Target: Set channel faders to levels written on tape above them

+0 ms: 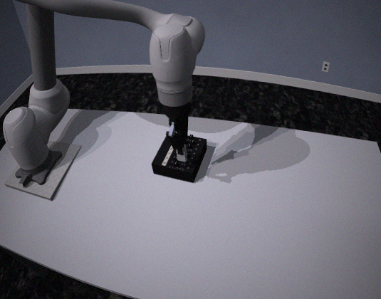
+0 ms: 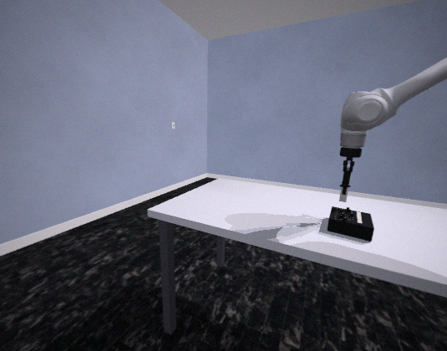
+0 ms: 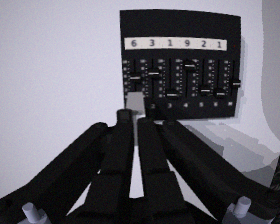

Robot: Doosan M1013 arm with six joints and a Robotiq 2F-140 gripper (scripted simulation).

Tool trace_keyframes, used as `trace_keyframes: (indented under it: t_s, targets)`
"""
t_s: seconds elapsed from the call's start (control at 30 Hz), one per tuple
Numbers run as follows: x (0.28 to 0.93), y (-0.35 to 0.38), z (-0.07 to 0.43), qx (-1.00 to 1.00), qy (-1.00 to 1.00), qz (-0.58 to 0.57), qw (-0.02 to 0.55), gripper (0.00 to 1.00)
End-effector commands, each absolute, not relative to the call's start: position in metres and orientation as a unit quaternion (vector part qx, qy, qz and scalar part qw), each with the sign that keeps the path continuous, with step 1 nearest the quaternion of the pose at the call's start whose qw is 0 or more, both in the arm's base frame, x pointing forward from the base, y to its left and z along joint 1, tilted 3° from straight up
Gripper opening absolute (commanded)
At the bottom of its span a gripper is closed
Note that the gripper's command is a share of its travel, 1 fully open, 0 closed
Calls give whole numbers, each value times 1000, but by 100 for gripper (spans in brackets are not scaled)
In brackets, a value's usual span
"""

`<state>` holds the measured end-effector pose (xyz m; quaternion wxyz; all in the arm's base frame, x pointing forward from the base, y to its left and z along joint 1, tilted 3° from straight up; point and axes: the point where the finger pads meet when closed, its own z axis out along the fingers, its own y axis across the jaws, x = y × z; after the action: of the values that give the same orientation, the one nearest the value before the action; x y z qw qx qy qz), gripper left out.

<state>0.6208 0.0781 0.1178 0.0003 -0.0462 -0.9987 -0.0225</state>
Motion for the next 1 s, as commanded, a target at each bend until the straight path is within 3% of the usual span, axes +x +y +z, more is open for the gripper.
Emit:
trace_keyframes:
  t_s: [0.0, 0.97]
  targets:
    - [621, 78, 123, -46, -999, -23, 0, 0]
    - [619, 79, 127, 24, -999, -23, -1, 0]
